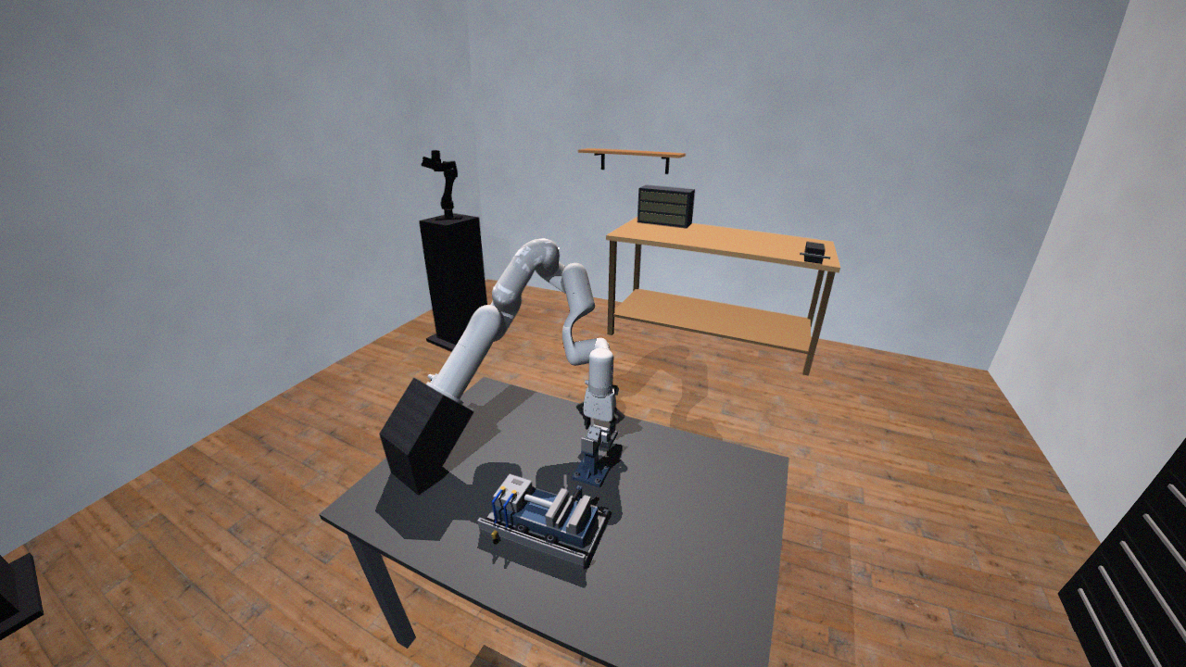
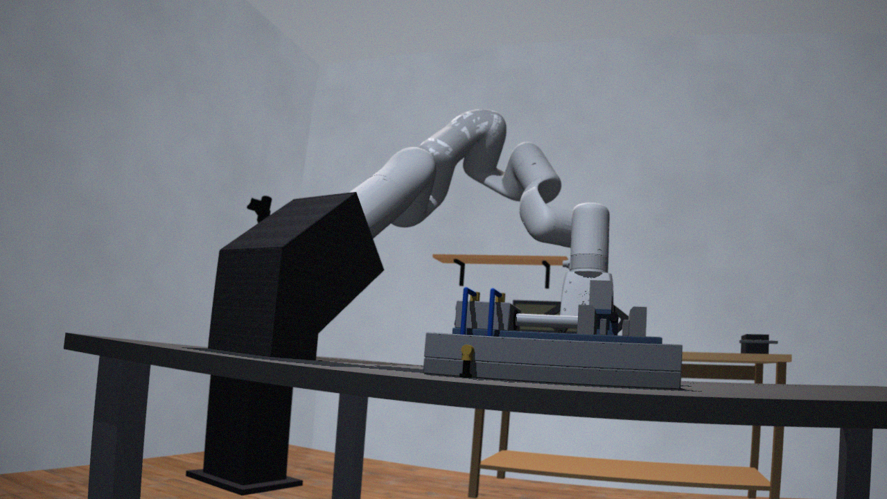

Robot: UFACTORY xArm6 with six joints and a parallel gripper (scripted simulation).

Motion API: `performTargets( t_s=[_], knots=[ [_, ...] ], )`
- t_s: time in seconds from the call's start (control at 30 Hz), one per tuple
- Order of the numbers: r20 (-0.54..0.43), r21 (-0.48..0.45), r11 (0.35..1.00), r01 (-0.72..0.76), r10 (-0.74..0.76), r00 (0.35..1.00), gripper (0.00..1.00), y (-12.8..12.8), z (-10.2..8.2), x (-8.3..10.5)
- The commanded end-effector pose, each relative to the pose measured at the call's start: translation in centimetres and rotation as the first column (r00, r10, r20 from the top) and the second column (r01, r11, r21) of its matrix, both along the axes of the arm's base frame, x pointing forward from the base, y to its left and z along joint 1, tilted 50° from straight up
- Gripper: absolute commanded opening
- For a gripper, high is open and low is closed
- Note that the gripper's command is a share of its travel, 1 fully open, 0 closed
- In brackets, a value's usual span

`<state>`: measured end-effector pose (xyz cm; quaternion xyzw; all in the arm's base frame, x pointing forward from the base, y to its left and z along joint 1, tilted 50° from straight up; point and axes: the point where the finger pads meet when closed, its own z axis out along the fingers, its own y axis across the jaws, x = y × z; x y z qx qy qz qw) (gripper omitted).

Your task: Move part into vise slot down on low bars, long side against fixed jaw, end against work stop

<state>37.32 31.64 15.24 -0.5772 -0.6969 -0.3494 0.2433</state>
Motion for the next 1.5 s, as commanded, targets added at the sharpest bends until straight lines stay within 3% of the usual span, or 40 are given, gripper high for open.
performTargets(
  t_s=[0.0,1.43,1.47],
  knots=[
    [0.002,0.001,1.0,0.001,-0.001,1.0,0.89,0.53,-0.36,0.15],
    [0.002,0.001,1.0,0.001,-0.001,1.0,0.89,1.32,-1.01,0.22],
    [0.002,0.001,1.0,0.001,-0.001,1.0,0.0,1.32,-1.01,0.22]
  ],
)
